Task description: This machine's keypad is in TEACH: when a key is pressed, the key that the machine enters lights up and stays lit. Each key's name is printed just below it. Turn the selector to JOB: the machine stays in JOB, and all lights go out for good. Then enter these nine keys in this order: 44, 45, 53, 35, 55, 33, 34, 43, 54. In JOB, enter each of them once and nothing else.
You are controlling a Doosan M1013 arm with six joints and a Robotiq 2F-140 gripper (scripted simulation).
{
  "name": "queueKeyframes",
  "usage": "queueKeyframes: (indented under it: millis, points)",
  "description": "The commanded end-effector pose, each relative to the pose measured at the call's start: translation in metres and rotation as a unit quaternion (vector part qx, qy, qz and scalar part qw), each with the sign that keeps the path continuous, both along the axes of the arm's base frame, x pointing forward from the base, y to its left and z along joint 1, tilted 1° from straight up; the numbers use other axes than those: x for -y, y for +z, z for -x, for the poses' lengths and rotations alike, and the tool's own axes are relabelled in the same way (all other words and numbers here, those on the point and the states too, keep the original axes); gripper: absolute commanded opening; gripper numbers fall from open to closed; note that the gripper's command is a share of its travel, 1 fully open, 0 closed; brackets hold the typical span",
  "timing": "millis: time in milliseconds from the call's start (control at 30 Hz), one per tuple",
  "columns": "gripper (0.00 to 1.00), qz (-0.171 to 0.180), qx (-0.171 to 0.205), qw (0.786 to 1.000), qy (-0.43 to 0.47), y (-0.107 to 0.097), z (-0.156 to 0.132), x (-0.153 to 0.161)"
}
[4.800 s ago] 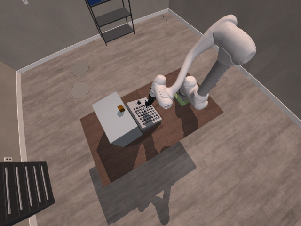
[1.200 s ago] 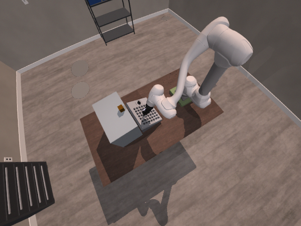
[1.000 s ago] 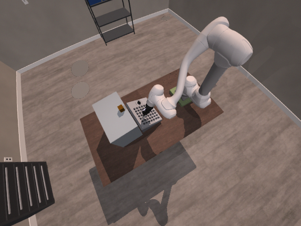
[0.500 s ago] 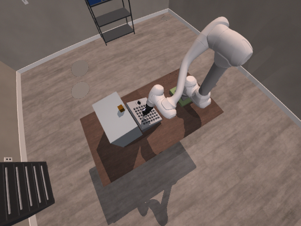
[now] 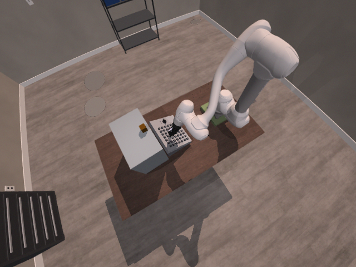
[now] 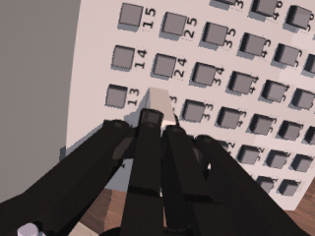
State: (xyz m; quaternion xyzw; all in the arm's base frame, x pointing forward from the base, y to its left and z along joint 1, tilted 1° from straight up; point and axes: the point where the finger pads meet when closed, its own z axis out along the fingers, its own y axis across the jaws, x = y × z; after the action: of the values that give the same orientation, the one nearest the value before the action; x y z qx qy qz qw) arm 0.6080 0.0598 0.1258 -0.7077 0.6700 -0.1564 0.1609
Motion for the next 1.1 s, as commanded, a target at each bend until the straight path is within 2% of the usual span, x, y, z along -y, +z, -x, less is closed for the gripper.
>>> queueKeyframes:
  millis: [0, 567, 1067]
  points:
    - [0.0, 0.0, 0.0, 1.0, 0.0, 0.001, 0.0, 0.0]
    - [0.0, 0.0, 0.0, 1.0, 0.0, 0.022, 0.011, 0.0]
    - [0.0, 0.0, 0.0, 1.0, 0.0, 0.032, 0.016, 0.001]
